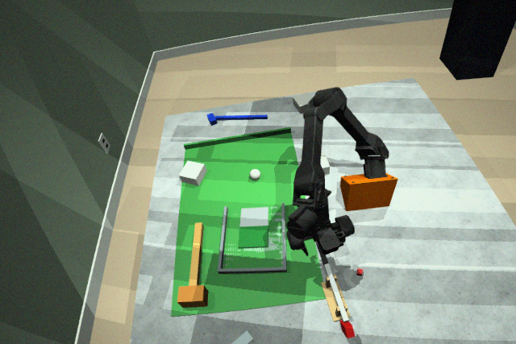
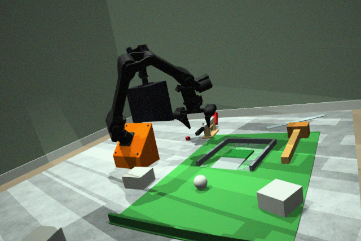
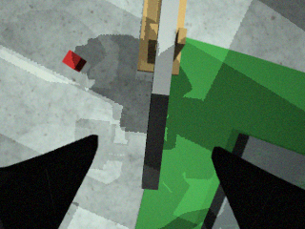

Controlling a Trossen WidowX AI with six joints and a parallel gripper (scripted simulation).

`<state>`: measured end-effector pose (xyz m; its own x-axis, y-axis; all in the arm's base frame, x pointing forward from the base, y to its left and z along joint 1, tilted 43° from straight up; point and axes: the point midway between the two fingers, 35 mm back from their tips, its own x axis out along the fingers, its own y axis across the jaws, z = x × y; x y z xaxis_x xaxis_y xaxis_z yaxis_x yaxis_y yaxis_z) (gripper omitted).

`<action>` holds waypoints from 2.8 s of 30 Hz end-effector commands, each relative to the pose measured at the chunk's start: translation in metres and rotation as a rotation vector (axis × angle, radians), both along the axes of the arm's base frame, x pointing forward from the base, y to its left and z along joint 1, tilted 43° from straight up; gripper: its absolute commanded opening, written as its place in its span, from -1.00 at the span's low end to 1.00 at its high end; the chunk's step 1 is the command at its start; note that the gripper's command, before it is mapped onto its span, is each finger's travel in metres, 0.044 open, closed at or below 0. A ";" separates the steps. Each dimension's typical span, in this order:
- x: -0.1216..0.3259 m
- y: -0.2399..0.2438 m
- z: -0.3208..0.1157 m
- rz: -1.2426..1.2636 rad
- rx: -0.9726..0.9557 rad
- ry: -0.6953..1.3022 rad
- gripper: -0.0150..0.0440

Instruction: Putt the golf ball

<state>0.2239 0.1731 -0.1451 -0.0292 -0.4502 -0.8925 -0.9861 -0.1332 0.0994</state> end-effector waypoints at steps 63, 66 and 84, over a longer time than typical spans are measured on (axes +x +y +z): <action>0.003 0.018 0.015 0.000 0.003 0.000 -0.49; 0.000 0.033 0.035 -0.001 0.003 0.001 -0.49; 0.039 -0.015 0.101 -0.291 -0.023 -0.203 -0.49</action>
